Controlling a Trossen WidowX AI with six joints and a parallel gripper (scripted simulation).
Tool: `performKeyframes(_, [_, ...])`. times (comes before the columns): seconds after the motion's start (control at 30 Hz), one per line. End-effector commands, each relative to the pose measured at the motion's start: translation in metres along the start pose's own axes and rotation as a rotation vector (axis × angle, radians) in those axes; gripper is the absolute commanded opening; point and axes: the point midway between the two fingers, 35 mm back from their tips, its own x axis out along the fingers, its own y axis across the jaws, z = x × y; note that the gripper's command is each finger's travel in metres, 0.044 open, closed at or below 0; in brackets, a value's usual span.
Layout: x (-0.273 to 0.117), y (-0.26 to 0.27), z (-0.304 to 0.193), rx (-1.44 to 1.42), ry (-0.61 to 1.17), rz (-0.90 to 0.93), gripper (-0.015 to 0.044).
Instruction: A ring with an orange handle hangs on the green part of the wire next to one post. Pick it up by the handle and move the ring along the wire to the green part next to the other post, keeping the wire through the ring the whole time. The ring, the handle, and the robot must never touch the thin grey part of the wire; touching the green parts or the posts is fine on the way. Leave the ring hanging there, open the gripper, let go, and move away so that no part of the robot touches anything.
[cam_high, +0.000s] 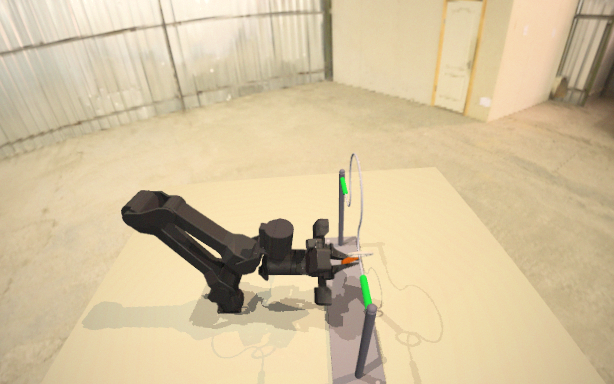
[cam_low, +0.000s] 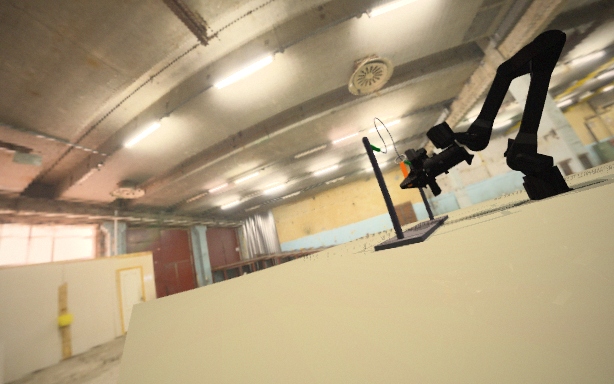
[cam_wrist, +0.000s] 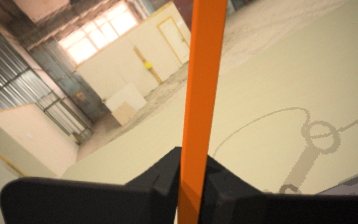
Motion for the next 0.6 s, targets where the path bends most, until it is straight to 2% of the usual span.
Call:
performKeyframes(0.0, [-0.006, 0.013, 0.003, 0.058, 0.033, 0.020, -0.0150])
performKeyframes(0.57, [-0.044, 0.068, 0.021, 0.404, 0.298, 0.137, -0.0150])
